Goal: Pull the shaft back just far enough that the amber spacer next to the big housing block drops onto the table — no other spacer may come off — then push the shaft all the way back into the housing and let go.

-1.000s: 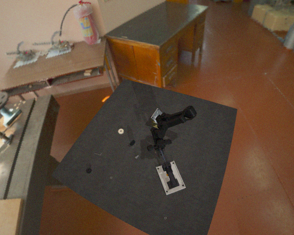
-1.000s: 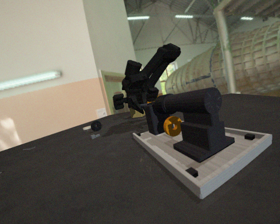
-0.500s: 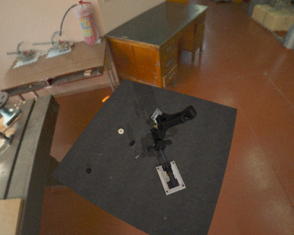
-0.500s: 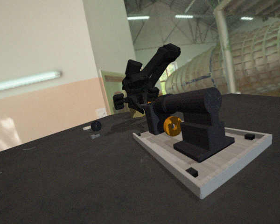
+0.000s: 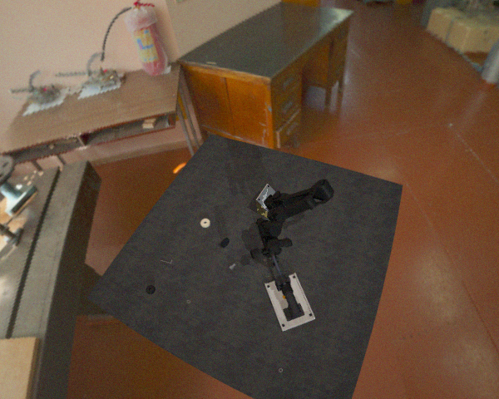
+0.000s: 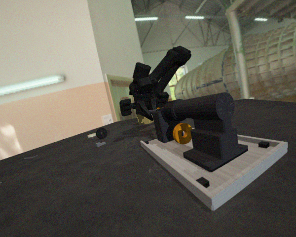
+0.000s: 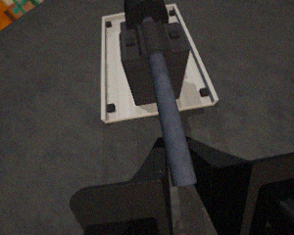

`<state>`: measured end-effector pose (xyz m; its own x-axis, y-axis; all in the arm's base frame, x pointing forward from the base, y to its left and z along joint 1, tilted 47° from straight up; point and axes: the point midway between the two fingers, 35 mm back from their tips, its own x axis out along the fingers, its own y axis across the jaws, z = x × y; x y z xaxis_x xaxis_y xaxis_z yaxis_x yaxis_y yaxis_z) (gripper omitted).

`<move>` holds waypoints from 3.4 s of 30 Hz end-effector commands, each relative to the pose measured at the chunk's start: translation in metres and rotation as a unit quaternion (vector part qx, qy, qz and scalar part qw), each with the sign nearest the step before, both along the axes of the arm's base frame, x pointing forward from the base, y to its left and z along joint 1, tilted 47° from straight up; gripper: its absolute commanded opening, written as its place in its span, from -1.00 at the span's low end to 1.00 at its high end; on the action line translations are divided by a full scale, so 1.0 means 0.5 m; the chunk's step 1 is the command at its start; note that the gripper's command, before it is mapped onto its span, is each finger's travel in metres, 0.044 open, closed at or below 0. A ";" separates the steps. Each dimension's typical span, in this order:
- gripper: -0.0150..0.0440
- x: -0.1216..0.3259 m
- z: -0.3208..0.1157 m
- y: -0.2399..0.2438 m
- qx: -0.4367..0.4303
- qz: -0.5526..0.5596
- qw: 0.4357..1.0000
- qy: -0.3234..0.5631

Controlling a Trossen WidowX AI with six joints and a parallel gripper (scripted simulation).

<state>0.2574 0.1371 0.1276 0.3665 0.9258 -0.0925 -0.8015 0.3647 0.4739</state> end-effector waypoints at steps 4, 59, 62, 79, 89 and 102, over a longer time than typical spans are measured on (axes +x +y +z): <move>-0.49 0.006 0.006 0.003 0.000 -0.001 1.000 -0.002; -0.49 0.029 0.029 0.026 0.001 -0.001 1.000 -0.003; -0.49 0.030 0.030 0.027 0.001 -0.001 1.000 -0.003; -0.49 0.037 0.037 0.034 0.001 -0.001 1.000 -0.003; -0.49 0.041 0.041 0.038 0.001 -0.001 1.000 -0.003; -0.49 0.047 0.046 0.043 0.001 -0.001 1.000 -0.003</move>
<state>0.2787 0.1579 0.1480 0.3686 0.9250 -0.0919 -0.8015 0.3664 0.4726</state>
